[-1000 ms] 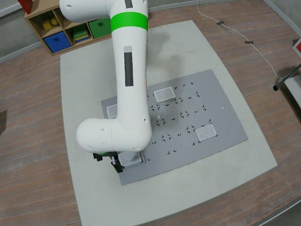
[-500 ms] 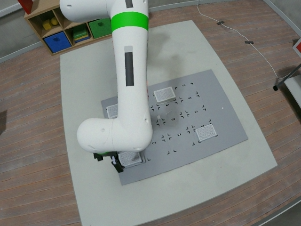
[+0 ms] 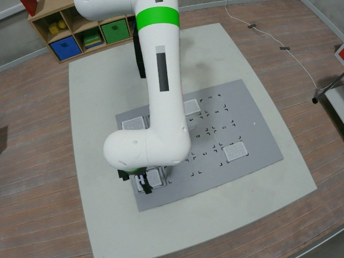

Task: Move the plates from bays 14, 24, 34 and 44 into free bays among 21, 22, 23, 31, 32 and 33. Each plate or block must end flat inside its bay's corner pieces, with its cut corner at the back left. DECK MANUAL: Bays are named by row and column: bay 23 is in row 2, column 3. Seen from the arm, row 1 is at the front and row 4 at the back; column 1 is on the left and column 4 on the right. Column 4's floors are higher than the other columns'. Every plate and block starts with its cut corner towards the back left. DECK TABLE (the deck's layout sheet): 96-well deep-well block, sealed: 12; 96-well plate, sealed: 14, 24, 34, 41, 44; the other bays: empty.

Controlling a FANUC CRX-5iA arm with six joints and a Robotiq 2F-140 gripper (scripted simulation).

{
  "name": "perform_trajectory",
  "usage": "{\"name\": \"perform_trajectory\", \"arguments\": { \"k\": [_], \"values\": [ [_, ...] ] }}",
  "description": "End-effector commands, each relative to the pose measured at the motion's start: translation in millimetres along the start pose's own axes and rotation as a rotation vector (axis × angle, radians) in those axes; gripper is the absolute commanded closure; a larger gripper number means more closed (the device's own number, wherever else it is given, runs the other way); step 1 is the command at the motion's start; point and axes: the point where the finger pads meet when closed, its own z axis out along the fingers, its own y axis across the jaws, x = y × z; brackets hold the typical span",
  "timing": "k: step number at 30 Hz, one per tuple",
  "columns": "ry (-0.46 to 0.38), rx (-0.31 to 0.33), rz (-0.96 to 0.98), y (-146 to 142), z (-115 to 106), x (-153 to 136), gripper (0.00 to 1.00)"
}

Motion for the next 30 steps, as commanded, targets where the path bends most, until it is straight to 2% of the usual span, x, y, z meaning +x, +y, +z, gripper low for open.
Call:
{"name": "perform_trajectory", "arguments": {
  "k": [1,30],
  "values": [
    [0.002,0.003,0.000,-1,-1,-18,0.00],
    [0.001,0.003,0.000,-1,2,-118,0.00]
  ]
}}
